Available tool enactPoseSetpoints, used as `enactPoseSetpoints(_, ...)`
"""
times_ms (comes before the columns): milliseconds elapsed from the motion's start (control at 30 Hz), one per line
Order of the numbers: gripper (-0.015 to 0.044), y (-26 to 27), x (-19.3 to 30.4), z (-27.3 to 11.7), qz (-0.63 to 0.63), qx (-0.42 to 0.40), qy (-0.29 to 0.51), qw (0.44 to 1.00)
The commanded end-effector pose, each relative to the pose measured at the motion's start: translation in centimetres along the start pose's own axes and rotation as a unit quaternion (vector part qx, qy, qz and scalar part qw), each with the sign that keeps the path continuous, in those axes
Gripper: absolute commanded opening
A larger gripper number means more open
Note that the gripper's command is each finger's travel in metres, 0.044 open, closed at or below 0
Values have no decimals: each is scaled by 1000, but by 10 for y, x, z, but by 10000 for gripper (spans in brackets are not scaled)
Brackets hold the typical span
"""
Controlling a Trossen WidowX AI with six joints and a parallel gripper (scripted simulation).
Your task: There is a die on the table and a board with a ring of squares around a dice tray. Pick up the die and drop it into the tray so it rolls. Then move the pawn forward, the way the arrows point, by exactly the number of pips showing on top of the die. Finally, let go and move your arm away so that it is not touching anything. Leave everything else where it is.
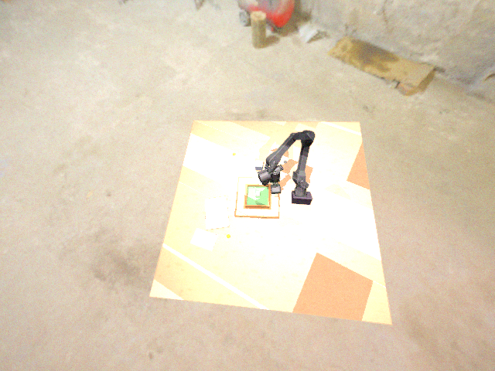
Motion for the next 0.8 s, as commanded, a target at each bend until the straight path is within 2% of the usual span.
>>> enactPoseSetpoints(0, 200, 0, 1, 8, -3, 2, 0, 1000)
enactPoseSetpoints(400, 200, -1, 1, 24, -3, 4, 0, 1000)
enactPoseSetpoints(600, 43, -1, 1, 24, -3, 4, 0, 1000)
enactPoseSetpoints(767, 9, -1, 1, 24, -3, 4, 0, 1000)
Point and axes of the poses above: the point midway between the two fingers, 35 mm back from their tips, its own z axis out along the fingers, its own y axis across the jaws, x = y × z, the point moved 2 cm from there along -z, back along the fingers, and after that the axes turned 15 degrees about z, right-handed, at the moved point
